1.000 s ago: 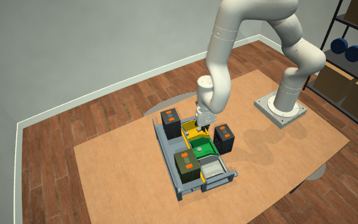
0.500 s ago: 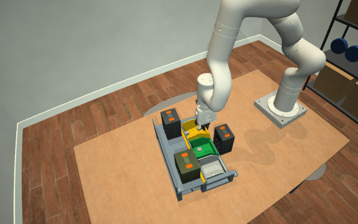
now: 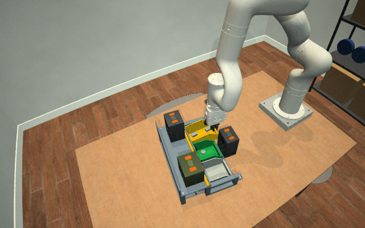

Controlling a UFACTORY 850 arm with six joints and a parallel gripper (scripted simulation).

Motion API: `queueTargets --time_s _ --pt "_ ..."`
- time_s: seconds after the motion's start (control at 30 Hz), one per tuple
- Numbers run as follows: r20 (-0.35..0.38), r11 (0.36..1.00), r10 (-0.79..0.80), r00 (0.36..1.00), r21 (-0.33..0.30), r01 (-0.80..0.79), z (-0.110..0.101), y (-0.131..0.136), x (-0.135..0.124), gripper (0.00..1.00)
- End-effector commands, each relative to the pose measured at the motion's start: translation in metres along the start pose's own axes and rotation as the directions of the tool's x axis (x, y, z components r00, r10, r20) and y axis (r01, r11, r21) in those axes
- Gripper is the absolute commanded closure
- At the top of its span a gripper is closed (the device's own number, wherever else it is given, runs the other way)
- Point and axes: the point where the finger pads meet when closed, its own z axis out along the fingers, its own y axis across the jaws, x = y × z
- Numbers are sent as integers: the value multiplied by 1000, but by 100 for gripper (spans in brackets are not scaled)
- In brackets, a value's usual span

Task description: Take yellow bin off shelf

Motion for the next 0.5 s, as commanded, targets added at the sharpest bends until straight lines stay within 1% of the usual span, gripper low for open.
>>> queueTargets --time_s 0.0,0.1,0.27,0.47 --pt "0 1000 0 1000 2 0 -1 -1 0 100" --pt "0 1000 0 1000 2 0 -1 -1 0 100" --pt "0 1000 0 1000 2 0 -1 29 0 100" --pt "0 1000 0 1000 2 0 -1 29 0 100"
